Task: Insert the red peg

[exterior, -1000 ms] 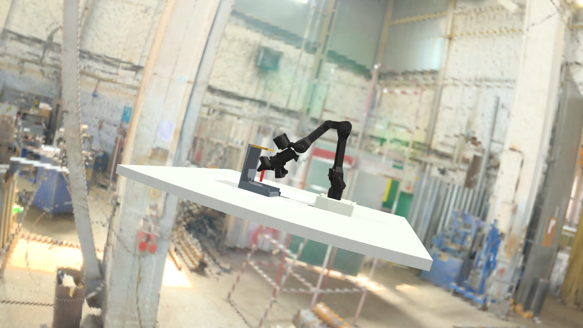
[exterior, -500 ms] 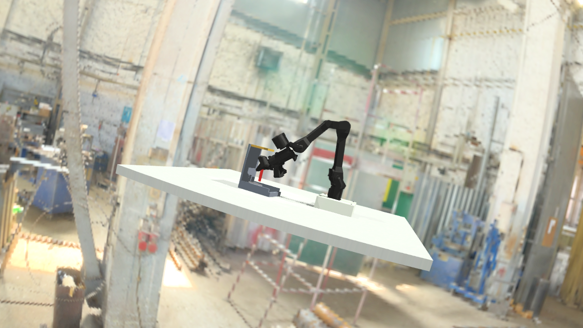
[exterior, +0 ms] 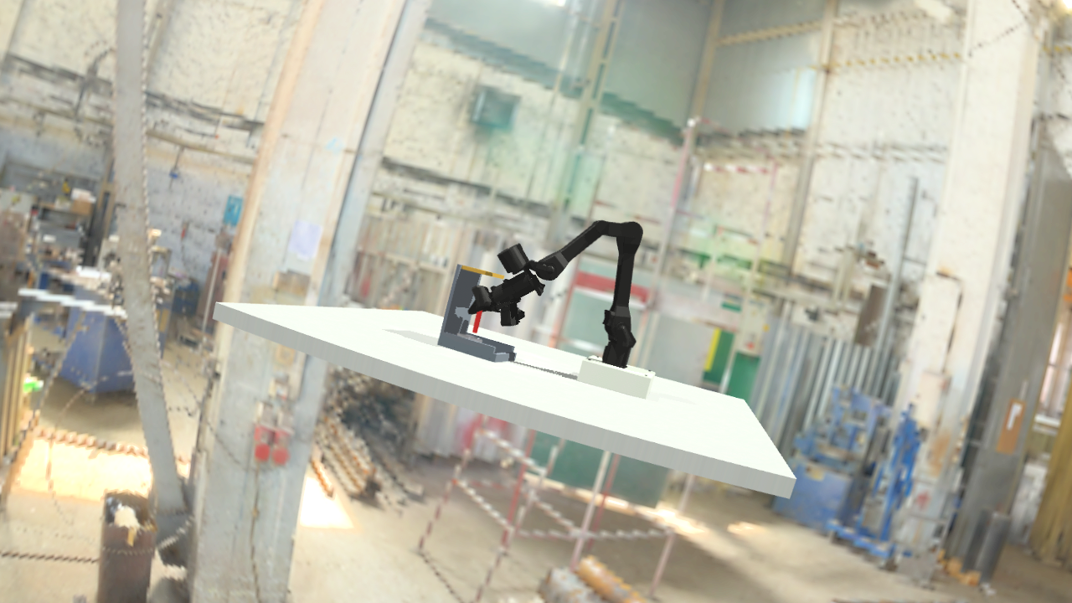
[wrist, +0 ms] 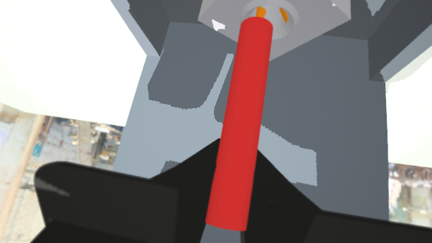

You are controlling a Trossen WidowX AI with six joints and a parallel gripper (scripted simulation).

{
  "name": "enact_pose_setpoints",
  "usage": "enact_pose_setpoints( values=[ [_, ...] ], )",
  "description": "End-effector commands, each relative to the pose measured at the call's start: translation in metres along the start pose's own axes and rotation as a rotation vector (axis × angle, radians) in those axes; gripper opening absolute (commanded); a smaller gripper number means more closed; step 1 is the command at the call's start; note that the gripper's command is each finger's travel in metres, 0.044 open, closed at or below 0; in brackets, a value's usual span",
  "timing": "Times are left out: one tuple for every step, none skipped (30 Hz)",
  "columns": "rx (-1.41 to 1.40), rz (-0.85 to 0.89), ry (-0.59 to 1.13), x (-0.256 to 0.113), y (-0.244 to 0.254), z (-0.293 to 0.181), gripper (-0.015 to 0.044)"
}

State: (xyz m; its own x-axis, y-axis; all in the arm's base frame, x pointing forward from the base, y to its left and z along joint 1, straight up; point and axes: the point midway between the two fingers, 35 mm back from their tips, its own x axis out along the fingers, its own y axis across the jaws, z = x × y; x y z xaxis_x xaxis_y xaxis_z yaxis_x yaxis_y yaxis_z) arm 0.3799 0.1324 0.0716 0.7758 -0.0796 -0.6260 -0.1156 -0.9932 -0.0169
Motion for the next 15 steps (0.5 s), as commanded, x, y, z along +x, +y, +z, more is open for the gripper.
enact_pose_setpoints(
  values=[
    [-0.004, -0.003, -0.001, 0.0025, -0.0021, -0.0013, 0.0000],
    [-0.004, -0.003, -0.001, 0.0028, -0.0023, -0.0016, 0.0000],
    [-0.004, -0.003, -0.001, 0.0031, -0.0025, -0.0019, 0.0000],
    [-0.004, -0.003, -0.001, 0.0034, -0.0027, -0.0021, 0.0000],
    [-0.004, -0.003, -0.001, 0.0037, -0.0030, -0.0024, 0.0000],
    [-0.004, -0.003, -0.001, 0.0040, -0.0032, -0.0027, 0.0000],
    [-0.004, -0.003, -0.001, 0.0043, -0.0035, -0.0030, 0.0000],
    [-0.004, -0.004, -0.001, 0.0047, -0.0038, -0.0032, 0.0000],
    [-0.004, -0.004, -0.001, 0.0050, -0.0041, -0.0035, 0.0000],
    [-0.004, -0.004, 0.000, 0.0053, -0.0044, -0.0038, 0.0000],
    [-0.004, -0.004, 0.000, 0.0056, -0.0047, -0.0041, 0.0000],
    [-0.004, -0.004, 0.000, 0.0059, -0.0050, -0.0044, 0.0000],
    [-0.004, -0.004, 0.000, 0.0062, -0.0054, -0.0046, 0.0000],
    [-0.004, -0.004, 0.000, 0.0066, -0.0058, -0.0049, 0.0000],
    [-0.004, -0.004, 0.000, 0.0069, -0.0061, -0.0052, 0.0000]
  ],
)
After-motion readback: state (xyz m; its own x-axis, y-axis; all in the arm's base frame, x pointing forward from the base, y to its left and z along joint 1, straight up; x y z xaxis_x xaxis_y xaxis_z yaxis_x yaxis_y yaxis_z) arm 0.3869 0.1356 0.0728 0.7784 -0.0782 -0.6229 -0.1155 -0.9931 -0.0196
